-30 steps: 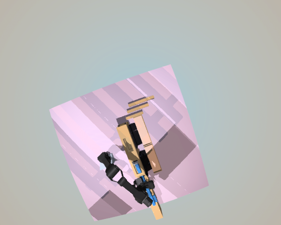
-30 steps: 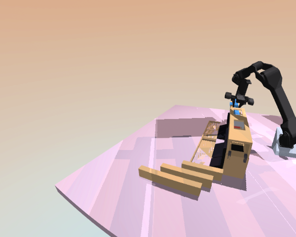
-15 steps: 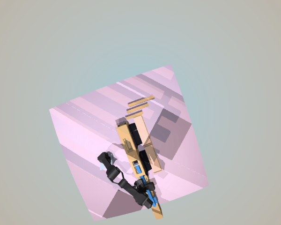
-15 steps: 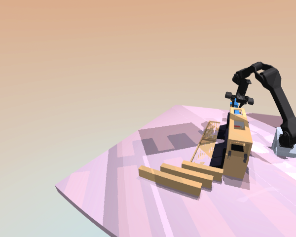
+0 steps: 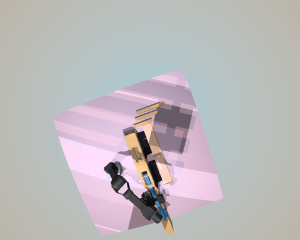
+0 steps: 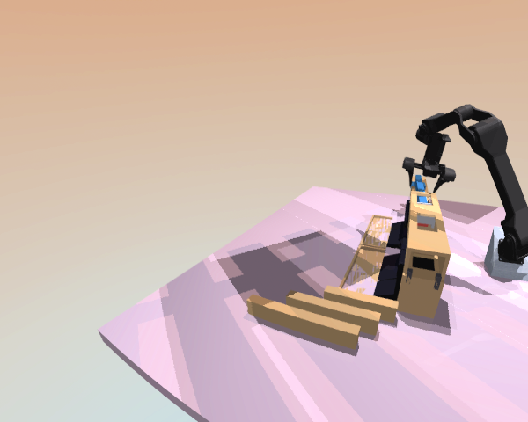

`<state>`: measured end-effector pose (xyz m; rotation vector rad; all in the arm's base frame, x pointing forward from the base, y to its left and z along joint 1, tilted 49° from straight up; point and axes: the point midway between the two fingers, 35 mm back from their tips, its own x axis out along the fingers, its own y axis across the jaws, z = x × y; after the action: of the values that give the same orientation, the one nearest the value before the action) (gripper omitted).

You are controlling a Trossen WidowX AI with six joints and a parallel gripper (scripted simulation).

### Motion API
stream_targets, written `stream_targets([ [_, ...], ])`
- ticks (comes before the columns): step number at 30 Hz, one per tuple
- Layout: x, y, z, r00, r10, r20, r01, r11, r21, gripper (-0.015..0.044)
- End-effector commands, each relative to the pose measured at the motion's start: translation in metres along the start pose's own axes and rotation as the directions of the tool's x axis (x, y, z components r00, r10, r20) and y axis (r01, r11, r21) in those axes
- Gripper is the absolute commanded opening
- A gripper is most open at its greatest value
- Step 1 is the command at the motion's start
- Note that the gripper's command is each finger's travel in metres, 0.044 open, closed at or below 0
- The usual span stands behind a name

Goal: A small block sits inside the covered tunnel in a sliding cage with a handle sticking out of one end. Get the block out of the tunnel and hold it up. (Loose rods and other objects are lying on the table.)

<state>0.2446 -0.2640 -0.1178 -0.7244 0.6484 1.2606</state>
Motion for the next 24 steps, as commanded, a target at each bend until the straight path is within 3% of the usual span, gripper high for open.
stream_targets([
  [1,-0.01,-0.004,0.027,1.0,-0.007,-0.007,0.007,1.0,-0.008,0.044],
  [24,0.016,0.0,0.031,1.0,-0.008,-0.007,0.008,1.0,-0.008,0.044],
])
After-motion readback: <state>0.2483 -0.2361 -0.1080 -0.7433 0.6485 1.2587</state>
